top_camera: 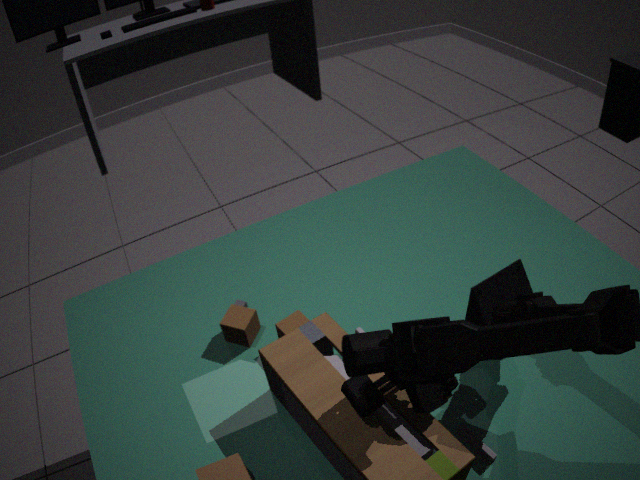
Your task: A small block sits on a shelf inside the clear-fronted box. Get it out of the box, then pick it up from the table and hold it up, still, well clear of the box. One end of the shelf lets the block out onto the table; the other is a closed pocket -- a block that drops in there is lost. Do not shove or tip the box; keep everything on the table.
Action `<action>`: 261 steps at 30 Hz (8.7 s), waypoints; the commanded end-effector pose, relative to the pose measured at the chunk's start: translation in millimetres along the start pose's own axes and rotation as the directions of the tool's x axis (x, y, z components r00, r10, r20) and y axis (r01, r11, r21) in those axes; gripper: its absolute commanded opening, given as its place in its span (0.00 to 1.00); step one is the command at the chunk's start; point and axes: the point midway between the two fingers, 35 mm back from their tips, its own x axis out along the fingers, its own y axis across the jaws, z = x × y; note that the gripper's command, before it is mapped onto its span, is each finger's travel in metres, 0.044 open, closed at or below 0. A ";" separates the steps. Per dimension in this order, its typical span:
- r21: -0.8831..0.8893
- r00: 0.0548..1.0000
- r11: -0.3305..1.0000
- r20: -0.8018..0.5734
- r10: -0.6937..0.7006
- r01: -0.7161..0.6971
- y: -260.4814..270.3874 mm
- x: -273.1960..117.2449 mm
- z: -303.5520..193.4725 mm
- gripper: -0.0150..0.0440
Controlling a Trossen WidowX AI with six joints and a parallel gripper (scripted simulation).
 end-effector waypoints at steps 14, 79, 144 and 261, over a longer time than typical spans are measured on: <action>-0.004 1.000 1.000 -0.004 0.002 -0.002 0.1 11.7 -32.1 0.93; -0.004 1.000 1.000 -0.007 0.002 -0.002 -0.7 26.1 -73.3 0.93; 0.922 0.980 -0.341 0.145 -0.139 -0.185 18.8 -17.5 -147.2 0.74; -0.945 0.864 0.002 0.299 -0.405 0.327 44.7 124.0 -131.5 0.74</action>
